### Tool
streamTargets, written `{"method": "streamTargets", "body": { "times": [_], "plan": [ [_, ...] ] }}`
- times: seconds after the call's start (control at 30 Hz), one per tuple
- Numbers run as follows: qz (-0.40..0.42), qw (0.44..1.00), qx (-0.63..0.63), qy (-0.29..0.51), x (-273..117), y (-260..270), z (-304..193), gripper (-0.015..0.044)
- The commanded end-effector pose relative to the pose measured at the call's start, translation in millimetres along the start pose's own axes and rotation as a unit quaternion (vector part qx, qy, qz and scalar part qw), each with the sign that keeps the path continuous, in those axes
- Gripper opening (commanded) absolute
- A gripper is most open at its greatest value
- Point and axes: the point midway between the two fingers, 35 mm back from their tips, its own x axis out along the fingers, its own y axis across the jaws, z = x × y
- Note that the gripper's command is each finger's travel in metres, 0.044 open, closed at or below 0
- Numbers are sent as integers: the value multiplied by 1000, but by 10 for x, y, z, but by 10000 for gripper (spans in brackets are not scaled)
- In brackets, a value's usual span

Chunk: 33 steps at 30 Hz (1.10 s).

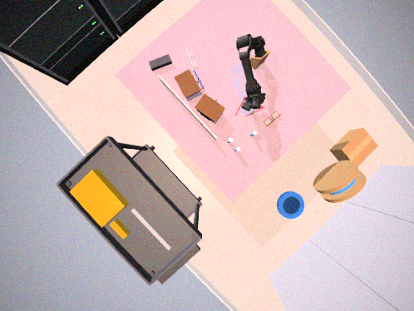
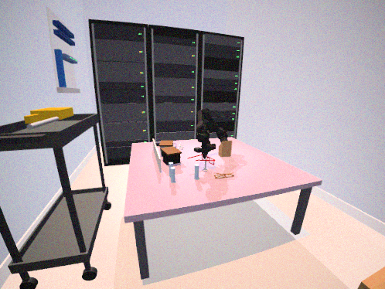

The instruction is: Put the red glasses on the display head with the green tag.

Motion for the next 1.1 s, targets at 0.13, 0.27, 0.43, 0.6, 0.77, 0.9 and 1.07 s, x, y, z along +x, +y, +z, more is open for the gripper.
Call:
{"method": "streamTargets", "body": {
  "times": [0.13,0.27,0.43,0.6,0.77,0.9,1.07],
  "plan": [
    [2,1000,-4,3,15,45,-37,0],
    [2,1000,-4,3,15,58,-55,0],
    [2,1000,-4,3,15,74,-78,0],
    [2,1000,-4,3,16,89,-102,0],
    [2,1000,-4,3,16,105,-128,0],
    [2,1000,-4,3,16,116,-150,0],
    [2,1000,-4,3,17,130,-179,0]
  ]
}}
